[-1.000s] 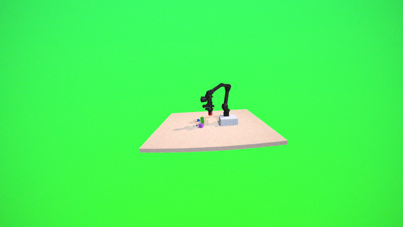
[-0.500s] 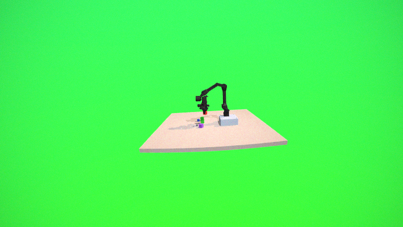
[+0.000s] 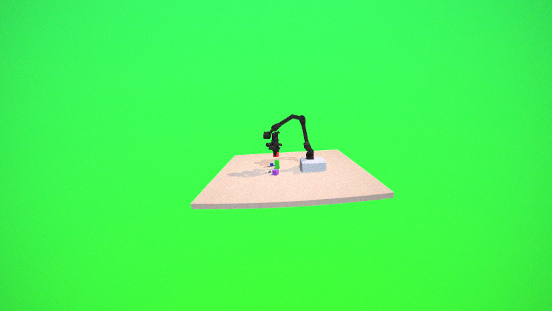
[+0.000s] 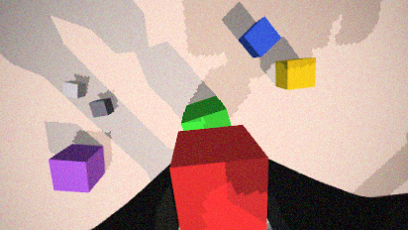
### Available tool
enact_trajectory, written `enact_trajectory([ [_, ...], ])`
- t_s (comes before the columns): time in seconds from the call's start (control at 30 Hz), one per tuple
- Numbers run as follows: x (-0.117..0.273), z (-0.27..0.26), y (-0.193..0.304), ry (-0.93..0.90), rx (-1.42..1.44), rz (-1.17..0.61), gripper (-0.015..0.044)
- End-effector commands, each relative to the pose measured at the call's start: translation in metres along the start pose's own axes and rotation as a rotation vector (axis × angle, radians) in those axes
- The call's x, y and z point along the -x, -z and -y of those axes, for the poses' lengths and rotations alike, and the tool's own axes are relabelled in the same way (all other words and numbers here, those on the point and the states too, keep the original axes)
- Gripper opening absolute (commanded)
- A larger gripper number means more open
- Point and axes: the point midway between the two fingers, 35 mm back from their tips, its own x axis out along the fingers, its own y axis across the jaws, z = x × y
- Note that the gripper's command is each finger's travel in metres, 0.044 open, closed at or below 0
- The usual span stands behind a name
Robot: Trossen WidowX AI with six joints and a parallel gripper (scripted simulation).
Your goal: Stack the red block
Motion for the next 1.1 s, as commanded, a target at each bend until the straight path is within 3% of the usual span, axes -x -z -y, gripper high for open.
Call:
enact_trajectory([
  [0.0,-0.008,0.001,0.001,0.006,0.005,-0.009,0.0],
  [0.3,-0.037,0.0,0.003,0.006,0.005,-0.009,0.0],
  [1.07,-0.038,0.0,0.003,0.006,0.005,-0.009,0.0],
])
